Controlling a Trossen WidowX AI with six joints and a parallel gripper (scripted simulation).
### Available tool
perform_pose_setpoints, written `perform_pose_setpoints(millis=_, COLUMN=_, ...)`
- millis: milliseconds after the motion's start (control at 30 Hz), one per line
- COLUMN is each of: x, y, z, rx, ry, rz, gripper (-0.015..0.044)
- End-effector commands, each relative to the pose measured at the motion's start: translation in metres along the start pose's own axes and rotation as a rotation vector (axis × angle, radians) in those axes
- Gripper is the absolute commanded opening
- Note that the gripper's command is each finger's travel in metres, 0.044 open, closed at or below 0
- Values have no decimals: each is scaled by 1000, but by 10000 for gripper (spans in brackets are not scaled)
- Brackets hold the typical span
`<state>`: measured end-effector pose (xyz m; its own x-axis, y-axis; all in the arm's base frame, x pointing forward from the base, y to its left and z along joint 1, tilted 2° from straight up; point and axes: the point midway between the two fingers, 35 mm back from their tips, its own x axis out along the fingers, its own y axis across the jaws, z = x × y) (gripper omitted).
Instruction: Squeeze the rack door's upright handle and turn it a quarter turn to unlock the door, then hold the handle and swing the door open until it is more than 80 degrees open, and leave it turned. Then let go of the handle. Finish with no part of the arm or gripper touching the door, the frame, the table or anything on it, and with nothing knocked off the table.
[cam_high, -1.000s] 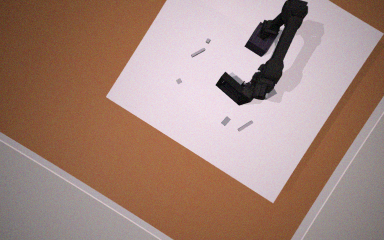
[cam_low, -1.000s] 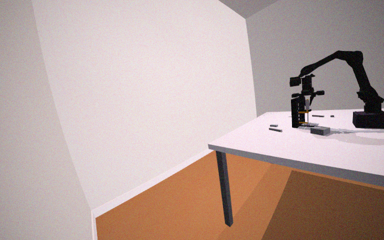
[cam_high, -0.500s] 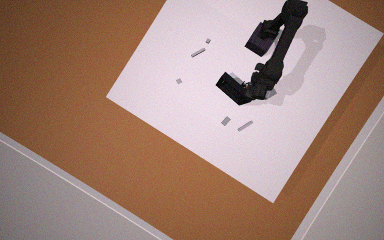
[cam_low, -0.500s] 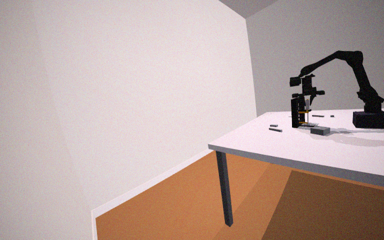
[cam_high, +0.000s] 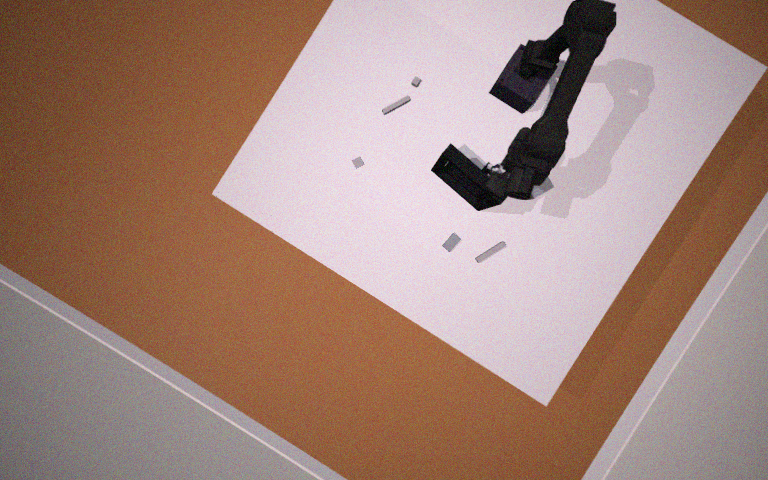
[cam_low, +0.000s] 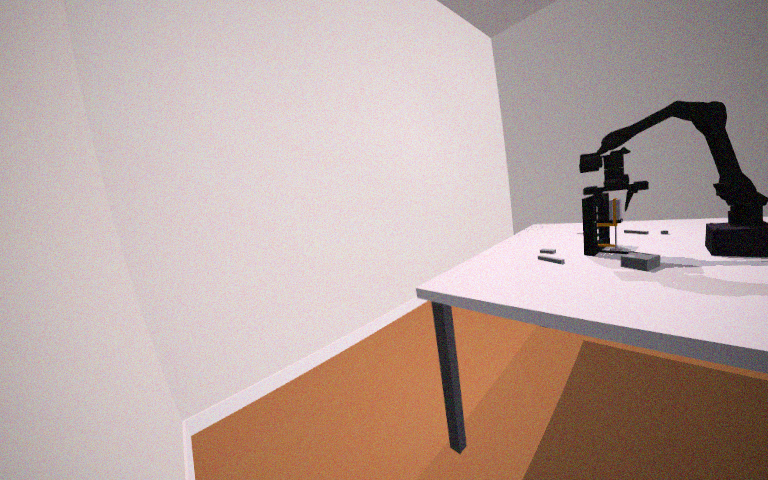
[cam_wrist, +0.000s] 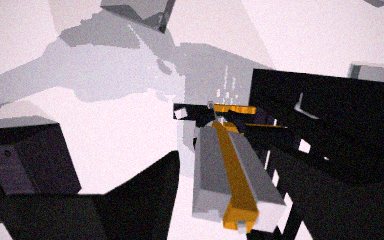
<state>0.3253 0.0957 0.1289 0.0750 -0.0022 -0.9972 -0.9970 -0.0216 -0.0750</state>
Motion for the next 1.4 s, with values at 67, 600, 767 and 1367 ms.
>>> perform_pose_setpoints(millis=67, x=0, y=0, z=-2, rx=269, ry=3, rz=1, gripper=282)
perform_pose_setpoints(millis=600, x=0, y=0, z=-2, rx=1062, ry=3, rz=0, gripper=282)
perform_pose_setpoints(millis=767, x=0, y=0, z=-1, rx=1309, ry=3, rz=-1, gripper=282)
perform_pose_setpoints(millis=1367, x=0, y=0, z=-1, rx=2201, ry=2, rz=-2, gripper=282)
